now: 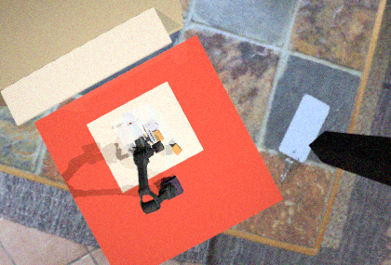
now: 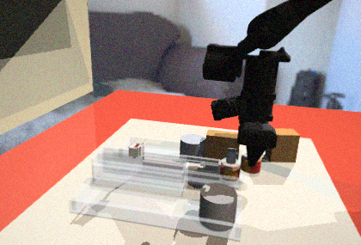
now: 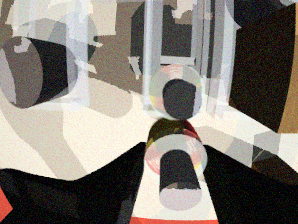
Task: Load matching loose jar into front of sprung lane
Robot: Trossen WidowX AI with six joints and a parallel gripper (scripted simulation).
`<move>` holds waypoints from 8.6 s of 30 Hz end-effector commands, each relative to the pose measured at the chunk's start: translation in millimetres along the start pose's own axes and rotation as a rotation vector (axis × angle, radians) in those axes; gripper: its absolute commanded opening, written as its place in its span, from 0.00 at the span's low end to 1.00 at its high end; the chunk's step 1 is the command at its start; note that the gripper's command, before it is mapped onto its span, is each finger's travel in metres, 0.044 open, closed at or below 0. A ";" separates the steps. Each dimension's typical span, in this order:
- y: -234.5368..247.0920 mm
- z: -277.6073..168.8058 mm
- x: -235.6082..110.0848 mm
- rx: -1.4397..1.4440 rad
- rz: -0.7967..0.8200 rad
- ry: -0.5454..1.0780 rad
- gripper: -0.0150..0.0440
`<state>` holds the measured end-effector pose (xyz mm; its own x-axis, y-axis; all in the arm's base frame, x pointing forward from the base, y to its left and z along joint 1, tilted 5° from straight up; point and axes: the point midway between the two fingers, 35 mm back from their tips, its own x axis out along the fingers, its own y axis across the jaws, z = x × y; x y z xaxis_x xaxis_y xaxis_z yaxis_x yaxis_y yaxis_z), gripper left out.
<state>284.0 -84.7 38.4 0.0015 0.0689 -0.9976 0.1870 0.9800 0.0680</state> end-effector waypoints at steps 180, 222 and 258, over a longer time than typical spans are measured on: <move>0.4 50.2 -2.5 0.003 0.002 -0.010 0.25; 0.4 52.8 3.8 0.003 0.002 -0.010 0.25; 0.5 51.4 14.4 0.003 0.002 -0.010 0.25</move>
<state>330.3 -92.6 25.4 -0.0050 0.0704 -0.9975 0.1877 0.9798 0.0683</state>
